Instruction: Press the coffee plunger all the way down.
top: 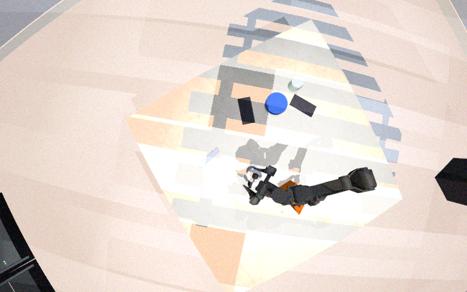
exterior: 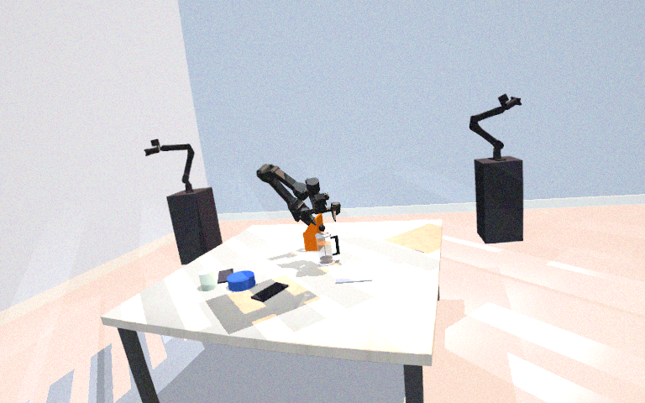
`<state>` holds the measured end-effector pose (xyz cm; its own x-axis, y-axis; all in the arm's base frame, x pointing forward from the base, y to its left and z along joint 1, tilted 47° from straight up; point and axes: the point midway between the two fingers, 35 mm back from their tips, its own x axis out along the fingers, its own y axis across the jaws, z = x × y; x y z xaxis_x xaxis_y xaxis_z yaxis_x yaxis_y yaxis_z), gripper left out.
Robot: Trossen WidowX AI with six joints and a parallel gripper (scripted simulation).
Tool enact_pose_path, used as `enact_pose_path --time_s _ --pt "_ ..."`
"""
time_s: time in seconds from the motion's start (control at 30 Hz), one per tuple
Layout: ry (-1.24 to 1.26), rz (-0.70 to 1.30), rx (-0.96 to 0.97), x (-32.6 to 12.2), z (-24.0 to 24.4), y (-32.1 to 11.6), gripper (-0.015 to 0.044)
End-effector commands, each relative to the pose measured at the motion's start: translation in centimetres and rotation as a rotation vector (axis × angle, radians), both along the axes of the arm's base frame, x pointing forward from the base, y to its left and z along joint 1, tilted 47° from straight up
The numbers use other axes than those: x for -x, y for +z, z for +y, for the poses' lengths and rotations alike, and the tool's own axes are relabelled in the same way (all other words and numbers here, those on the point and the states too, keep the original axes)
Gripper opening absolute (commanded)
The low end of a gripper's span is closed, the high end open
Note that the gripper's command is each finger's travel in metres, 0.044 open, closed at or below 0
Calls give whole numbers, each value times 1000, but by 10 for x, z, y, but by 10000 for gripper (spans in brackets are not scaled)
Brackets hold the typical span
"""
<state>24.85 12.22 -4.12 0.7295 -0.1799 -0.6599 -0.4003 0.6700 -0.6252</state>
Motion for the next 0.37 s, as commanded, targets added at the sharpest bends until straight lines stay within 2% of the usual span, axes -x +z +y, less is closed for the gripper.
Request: enact_pose_path --time_s 0.0,0.33 --pt "-8 -19 0 17 23 52 440" --pt "-4 -16 0 18 24 53 440"
